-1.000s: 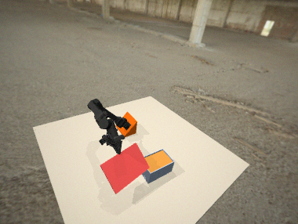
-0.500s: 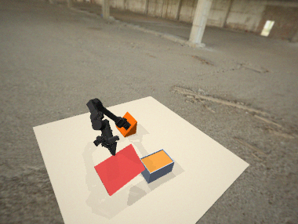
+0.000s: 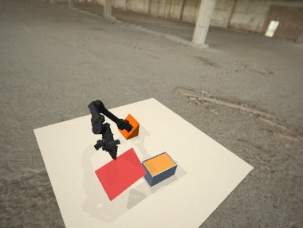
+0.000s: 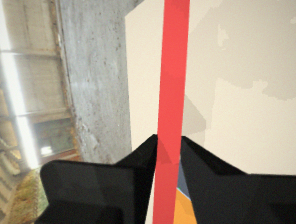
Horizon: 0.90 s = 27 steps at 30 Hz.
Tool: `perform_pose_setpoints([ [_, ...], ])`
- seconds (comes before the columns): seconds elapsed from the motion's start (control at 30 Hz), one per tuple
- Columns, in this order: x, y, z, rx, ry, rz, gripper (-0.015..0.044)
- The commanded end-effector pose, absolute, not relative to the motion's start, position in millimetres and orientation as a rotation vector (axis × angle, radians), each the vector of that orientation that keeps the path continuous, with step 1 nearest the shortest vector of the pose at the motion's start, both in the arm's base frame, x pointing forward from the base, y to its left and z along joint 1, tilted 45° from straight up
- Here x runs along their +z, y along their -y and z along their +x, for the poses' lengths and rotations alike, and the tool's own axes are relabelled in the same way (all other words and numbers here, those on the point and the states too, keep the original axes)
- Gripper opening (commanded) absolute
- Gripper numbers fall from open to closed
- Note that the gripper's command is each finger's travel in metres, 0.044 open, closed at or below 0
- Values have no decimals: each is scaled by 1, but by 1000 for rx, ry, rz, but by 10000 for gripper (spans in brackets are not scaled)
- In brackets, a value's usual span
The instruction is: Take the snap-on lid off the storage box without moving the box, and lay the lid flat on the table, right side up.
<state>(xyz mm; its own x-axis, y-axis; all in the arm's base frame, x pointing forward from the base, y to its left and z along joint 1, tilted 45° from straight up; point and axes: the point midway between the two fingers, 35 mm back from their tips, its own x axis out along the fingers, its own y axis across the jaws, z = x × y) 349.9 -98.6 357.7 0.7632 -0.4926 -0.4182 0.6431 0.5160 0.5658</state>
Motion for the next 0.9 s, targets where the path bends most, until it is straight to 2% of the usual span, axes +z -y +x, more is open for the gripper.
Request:
perform_pose_setpoints([
  [0.0, 356, 99, 350, -675, -213, 769, 0],
  [0.87, 342, 114, 350, -675, -211, 768, 0],
])
